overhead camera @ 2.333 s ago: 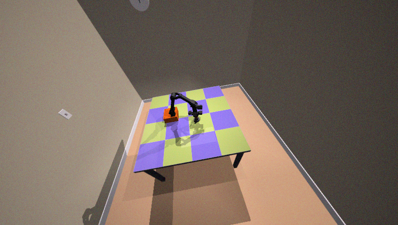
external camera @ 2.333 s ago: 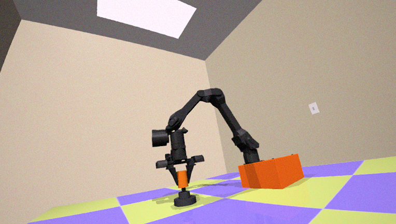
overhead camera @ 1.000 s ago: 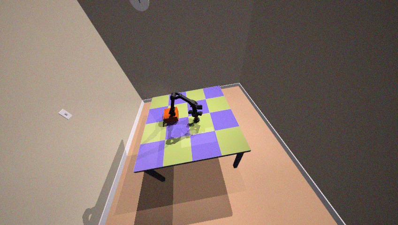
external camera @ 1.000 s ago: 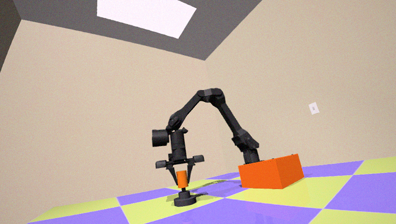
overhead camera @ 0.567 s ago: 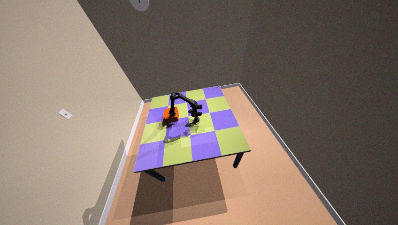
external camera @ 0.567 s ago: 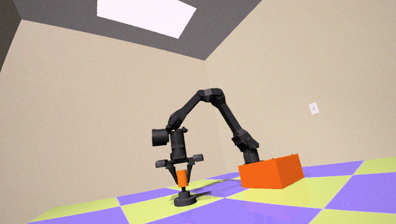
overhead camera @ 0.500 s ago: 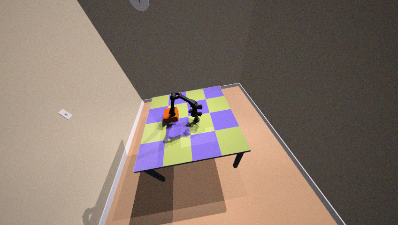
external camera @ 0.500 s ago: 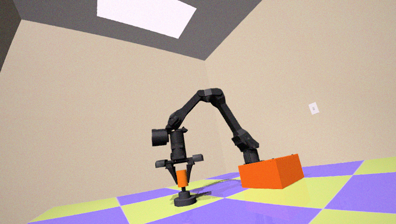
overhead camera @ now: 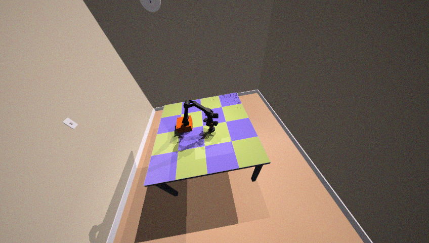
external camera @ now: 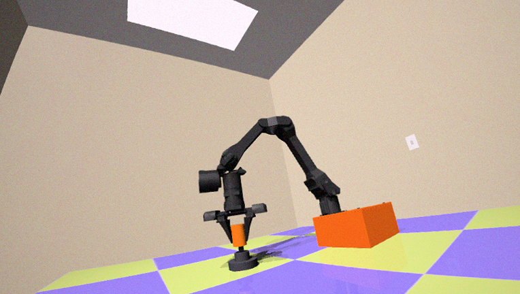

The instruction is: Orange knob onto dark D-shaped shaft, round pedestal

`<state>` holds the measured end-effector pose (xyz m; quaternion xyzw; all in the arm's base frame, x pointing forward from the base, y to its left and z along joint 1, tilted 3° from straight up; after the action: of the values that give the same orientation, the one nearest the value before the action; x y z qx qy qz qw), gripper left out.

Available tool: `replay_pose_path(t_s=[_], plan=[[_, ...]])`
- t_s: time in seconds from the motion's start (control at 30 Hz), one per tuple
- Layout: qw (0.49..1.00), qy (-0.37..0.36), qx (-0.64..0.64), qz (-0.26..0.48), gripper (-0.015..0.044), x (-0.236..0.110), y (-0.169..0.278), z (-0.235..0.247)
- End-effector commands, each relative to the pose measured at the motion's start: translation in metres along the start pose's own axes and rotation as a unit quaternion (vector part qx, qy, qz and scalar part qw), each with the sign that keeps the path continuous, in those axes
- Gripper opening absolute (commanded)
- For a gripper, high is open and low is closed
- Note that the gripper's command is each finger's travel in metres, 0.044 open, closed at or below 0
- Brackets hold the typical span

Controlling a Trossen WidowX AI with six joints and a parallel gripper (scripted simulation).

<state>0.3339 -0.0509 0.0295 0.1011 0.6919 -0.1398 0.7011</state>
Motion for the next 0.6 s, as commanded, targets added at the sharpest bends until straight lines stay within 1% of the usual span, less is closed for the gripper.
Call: replay_pose_path(t_s=[0.0, 0.2, 0.4, 0.57], plan=[[1.000, -0.003, 0.003, -0.001, 0.0000, -0.0008, -0.0003, 0.0007], [1.000, -0.003, 0.007, -0.001, 0.0000, -0.0049, -0.0007, -0.0008], [0.995, -0.002, 0.102, -0.001, 0.0000, -0.0048, -0.0013, -0.0038], [0.994, -0.002, 0.107, -0.001, 0.0000, -0.0043, -0.0018, -0.0056]])
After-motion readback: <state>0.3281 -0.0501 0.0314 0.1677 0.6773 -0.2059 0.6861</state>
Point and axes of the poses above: the point midway between the two fingers, 35 mm back from their tips, its own x axis out along the fingers, its own z axis across the jaws, y = z × x, the point moved 2 cm from there along -x, back along the fingers, and after that the axes turned 10 degrees about -x, right-handed, at the moved point
